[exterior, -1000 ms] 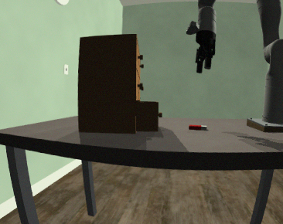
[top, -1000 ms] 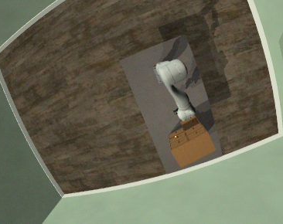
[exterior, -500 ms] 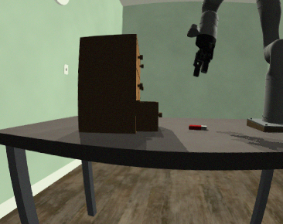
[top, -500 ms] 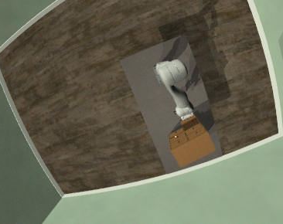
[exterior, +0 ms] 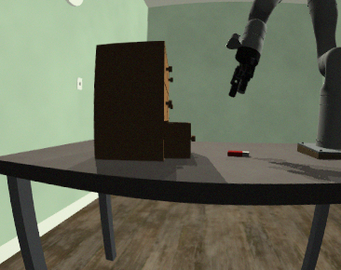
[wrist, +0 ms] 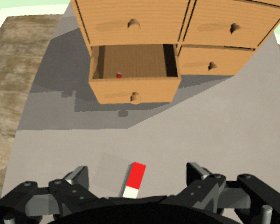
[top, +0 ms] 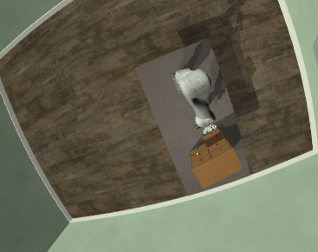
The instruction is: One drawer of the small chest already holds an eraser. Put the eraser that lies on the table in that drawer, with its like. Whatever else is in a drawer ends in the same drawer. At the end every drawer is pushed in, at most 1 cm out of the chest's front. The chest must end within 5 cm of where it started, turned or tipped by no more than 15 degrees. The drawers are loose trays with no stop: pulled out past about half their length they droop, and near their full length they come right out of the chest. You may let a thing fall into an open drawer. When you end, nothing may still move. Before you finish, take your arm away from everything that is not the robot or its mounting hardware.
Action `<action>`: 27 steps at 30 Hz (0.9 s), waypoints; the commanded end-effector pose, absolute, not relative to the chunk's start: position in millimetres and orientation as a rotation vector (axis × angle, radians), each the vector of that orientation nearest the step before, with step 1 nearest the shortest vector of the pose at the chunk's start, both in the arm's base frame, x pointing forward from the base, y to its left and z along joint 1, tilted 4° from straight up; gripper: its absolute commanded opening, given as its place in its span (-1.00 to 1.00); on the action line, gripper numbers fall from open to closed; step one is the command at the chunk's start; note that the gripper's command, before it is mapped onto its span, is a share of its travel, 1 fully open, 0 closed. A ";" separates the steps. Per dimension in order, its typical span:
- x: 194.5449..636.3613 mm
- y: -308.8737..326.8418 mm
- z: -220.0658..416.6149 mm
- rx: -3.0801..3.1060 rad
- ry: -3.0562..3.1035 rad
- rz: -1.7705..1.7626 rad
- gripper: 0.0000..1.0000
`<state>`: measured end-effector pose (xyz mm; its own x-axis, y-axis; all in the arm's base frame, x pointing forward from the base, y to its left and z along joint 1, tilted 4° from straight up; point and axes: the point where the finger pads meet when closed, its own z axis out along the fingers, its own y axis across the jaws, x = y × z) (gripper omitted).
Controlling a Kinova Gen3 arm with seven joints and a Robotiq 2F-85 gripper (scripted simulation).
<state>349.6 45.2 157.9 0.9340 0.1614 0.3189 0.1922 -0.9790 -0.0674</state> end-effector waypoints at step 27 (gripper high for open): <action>363.3 49.4 131.4 -2.945 -0.261 -0.671 1.00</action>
